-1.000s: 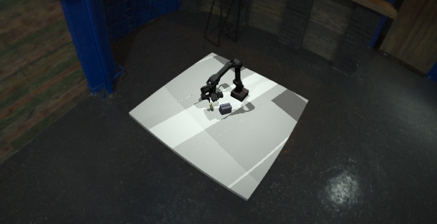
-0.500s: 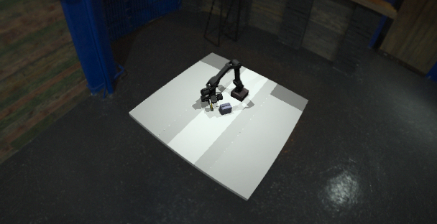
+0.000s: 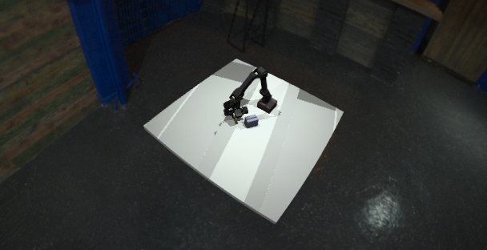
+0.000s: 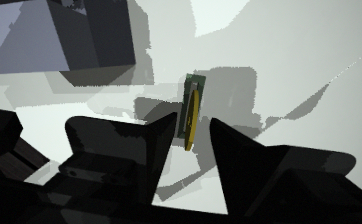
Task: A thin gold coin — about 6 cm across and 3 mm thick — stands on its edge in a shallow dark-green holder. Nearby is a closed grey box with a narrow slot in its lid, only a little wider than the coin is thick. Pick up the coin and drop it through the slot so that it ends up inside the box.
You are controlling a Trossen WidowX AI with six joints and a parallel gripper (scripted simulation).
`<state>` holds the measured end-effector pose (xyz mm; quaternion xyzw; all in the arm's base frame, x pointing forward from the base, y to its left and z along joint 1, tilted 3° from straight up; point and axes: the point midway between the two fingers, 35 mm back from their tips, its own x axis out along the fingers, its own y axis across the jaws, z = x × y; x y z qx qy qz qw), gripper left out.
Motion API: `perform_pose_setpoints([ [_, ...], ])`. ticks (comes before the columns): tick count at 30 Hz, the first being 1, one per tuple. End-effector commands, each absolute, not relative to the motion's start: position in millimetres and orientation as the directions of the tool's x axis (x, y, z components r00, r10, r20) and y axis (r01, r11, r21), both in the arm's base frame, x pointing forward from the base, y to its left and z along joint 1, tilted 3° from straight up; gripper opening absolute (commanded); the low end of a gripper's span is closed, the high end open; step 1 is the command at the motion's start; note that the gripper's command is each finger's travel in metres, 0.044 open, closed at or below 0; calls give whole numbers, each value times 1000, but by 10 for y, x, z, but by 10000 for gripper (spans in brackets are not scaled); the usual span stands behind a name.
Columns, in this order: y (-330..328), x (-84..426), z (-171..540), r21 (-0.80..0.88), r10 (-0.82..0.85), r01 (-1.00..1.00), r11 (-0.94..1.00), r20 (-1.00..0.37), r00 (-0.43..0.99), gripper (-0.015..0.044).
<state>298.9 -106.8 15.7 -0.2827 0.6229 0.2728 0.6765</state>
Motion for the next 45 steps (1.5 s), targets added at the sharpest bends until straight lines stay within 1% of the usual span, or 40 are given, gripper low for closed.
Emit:
perform_pose_setpoints([
  [1,-1048,2979,68,-35,24,-720,693,-997,71,161],
  [7,-1043,2979,-5,-35,24,-720,694,-997,72,161],
  [13,-1043,2979,-5,-35,24,-720,694,-997,72,3],
  [25,-1044,2980,11,-35,24,-720,694,-997,72,0],
  [45,-1072,2986,502,-36,24,-719,694,-997,72,0],
])
